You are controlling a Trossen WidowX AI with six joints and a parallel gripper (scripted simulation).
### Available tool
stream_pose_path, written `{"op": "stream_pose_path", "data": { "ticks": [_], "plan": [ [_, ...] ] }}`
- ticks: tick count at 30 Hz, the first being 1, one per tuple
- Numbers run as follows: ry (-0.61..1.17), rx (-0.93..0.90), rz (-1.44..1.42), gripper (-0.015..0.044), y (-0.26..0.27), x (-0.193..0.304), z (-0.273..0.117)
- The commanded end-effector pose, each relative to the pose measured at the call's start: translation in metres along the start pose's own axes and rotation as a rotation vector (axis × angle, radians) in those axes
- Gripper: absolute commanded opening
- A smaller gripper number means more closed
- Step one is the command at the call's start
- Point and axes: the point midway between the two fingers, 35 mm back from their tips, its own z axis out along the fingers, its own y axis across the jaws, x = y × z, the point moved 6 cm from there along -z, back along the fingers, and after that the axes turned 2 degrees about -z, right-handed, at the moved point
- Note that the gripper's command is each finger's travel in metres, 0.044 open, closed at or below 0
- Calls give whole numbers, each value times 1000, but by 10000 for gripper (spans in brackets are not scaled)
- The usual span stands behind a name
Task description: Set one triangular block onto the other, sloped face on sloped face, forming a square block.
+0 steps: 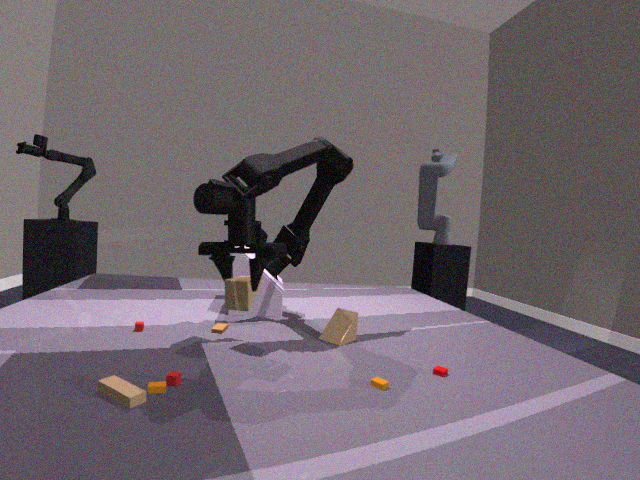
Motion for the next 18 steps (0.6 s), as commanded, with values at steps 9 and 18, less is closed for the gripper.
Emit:
{"op": "stream_pose_path", "data": {
  "ticks": [9, 18],
  "plan": [
    [41, -68, 145, 0, -7, 1, -5],
    [30, -74, -145, 0, -15, 1, -7]
  ]
}}
